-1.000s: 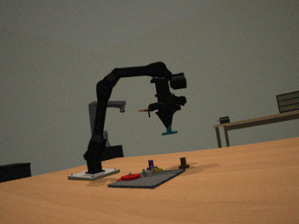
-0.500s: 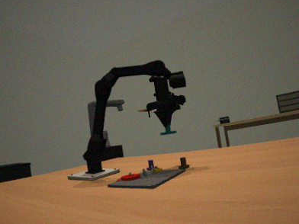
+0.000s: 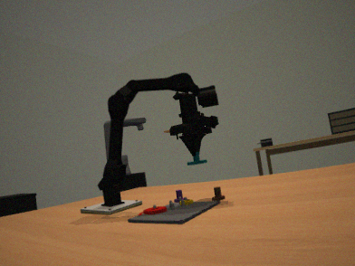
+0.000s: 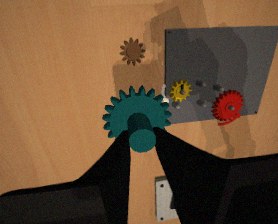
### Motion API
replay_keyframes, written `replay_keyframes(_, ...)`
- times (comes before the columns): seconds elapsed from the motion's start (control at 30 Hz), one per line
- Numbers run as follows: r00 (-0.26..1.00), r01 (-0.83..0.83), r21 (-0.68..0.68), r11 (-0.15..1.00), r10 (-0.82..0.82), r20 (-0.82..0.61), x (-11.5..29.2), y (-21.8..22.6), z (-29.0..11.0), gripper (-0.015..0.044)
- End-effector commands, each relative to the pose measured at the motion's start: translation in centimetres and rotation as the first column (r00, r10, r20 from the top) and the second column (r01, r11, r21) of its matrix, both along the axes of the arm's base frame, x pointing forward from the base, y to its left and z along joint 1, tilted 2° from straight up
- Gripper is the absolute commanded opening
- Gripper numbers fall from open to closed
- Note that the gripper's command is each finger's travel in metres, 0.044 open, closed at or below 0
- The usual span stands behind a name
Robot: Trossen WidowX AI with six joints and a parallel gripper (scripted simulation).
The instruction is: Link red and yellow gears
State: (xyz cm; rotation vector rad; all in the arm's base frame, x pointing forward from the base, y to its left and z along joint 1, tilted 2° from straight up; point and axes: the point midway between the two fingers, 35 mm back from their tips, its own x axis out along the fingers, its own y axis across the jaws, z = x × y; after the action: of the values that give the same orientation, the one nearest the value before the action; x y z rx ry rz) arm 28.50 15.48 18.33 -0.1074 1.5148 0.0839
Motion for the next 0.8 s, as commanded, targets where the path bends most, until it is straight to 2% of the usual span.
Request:
replay_keyframes(0.0,1.0,-0.005,0.005,1.0,0.005,0.003,0.1,-0.7,-0.2,0.0)
replay_keyframes(0.77,1.0,-0.005,0.001,1.0,0.005,0.003,0.4,-5.7,-2.4,0.0)
